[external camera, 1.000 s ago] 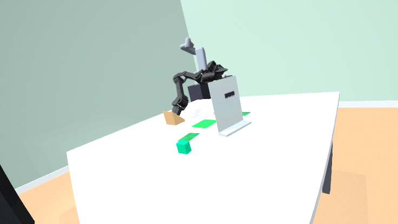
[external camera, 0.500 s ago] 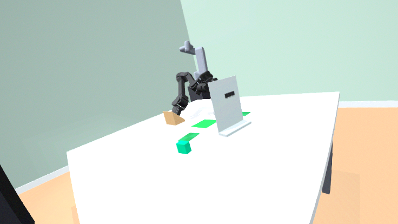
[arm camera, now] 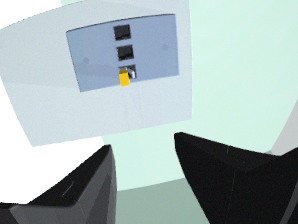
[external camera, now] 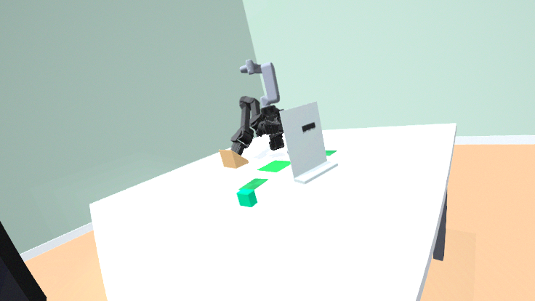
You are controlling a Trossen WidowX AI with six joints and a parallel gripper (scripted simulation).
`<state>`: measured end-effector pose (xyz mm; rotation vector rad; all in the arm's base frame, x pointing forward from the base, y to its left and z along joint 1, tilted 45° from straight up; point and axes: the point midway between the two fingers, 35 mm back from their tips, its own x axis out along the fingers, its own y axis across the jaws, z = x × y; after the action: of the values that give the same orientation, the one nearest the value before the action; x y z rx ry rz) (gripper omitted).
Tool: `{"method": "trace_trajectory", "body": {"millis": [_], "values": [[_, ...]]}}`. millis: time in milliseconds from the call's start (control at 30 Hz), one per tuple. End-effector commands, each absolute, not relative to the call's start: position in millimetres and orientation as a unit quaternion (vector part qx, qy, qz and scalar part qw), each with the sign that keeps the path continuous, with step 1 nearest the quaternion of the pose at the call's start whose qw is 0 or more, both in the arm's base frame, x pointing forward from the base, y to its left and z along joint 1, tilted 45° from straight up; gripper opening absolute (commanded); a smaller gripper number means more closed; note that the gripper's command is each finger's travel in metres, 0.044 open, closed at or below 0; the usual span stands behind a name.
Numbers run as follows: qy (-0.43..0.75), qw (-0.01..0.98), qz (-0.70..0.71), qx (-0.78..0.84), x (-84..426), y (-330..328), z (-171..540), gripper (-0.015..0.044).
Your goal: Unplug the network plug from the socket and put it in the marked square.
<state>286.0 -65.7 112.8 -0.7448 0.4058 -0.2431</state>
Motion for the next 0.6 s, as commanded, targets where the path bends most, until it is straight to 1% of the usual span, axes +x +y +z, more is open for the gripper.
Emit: {"method": "trace_trajectory", "body": {"millis": [0,567], "values": [[0.204,0.9,-0.118,-0.366,287.3,-67.4,108.5,0.0156],[0.203,0.9,-0.118,-0.366,330.7,-75.8,105.6,0.0156]]}}
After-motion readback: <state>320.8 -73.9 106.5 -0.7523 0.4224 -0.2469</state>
